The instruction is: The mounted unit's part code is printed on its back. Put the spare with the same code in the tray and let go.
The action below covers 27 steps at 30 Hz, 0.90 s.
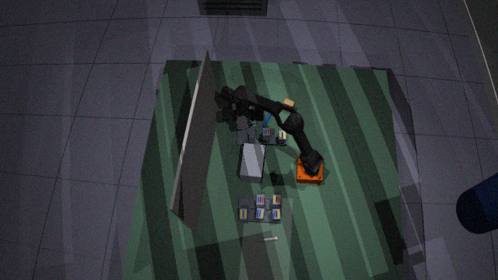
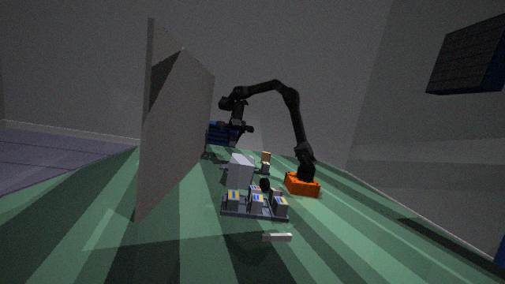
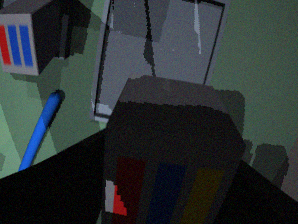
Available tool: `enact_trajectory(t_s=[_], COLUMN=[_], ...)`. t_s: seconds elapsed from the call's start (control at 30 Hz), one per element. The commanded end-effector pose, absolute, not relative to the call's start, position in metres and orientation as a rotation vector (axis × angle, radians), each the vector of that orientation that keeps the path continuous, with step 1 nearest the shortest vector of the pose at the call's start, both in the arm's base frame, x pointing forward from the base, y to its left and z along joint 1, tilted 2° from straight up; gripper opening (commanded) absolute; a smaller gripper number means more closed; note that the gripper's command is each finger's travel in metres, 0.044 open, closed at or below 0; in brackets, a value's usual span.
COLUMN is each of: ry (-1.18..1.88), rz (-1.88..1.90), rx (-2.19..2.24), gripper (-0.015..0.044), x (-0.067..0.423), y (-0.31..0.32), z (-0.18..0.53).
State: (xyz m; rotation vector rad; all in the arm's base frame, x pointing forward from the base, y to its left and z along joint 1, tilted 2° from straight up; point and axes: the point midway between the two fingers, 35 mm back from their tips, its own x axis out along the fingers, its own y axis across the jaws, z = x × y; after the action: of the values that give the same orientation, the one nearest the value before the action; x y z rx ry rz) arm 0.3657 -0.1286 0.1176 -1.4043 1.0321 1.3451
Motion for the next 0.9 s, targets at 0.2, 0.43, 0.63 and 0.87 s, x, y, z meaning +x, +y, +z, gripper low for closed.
enact_trajectory(t_s=[0.2,0.43,0.63,0.87], ry=[1.031,1.031,1.031,1.031], rz=[1.355,1.355,1.355,1.355], rx=[-1.398,-1.398,-1.398,-1.398], gripper=[0.0000,0.0000,0.0000,0.0000], x=[0.366,0.367,0.367,0.368], y=[-0.128,-0.128,-0.128,-0.128], z=[0.106,0.100,0.095,0.089])
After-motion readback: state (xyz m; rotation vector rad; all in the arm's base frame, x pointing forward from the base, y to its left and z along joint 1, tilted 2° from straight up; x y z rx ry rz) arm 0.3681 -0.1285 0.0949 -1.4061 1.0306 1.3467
